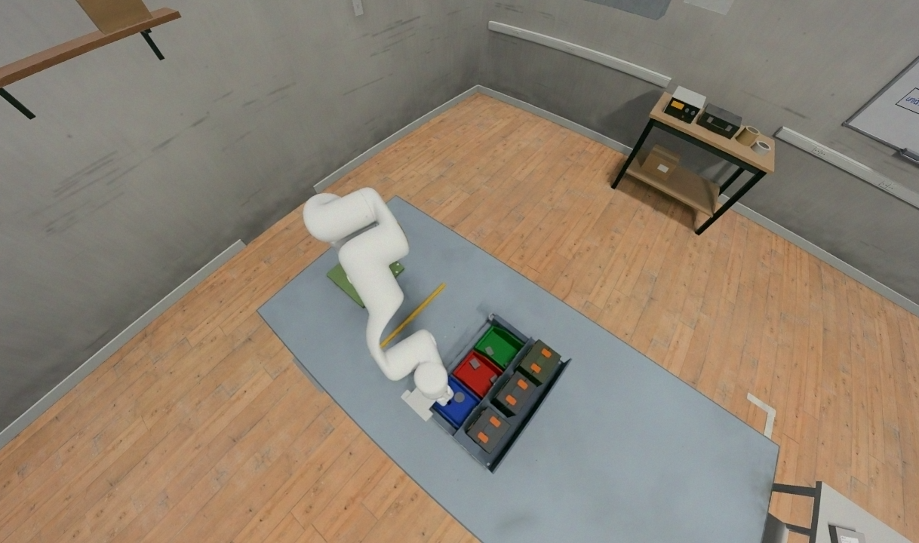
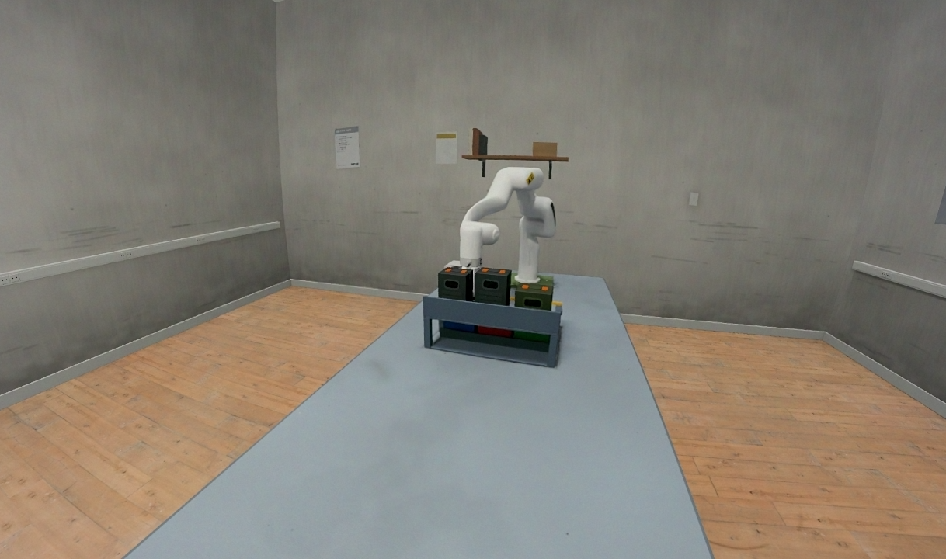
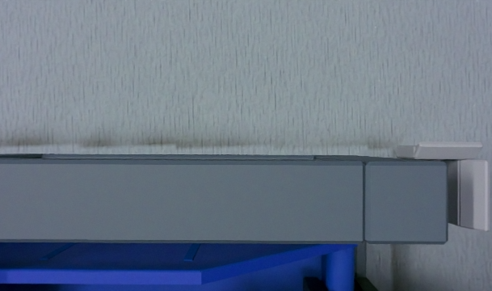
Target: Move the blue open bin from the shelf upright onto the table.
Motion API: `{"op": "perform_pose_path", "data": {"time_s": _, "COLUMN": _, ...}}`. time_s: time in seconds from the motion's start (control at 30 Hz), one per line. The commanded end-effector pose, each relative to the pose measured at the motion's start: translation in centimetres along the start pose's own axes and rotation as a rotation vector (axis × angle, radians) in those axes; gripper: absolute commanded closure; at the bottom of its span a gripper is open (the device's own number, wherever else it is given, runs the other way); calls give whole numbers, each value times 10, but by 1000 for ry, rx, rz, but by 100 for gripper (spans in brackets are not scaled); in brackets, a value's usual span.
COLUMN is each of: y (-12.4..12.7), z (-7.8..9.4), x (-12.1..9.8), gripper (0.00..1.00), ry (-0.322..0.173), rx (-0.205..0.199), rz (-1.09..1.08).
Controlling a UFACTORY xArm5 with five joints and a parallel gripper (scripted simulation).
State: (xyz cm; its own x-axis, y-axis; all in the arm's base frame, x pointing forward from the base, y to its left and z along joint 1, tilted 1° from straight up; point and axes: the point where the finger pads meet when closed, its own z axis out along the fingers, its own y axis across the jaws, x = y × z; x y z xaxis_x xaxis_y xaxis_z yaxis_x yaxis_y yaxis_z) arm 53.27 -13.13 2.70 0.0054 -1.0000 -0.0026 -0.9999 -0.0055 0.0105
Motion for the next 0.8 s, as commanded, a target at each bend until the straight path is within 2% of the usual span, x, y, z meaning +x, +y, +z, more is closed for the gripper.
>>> {"op": "perform_pose_path", "data": {"time_s": 0.0, "y": -2, "z": -2, "x": 0, "gripper": 100, "ry": 1, "rx": 4, "rz": 0}}
{"op": "perform_pose_path", "data": {"time_s": 0.77, "y": -1, "z": -8, "x": 0, "gripper": 100, "ry": -8, "rx": 7, "rz": 0}}
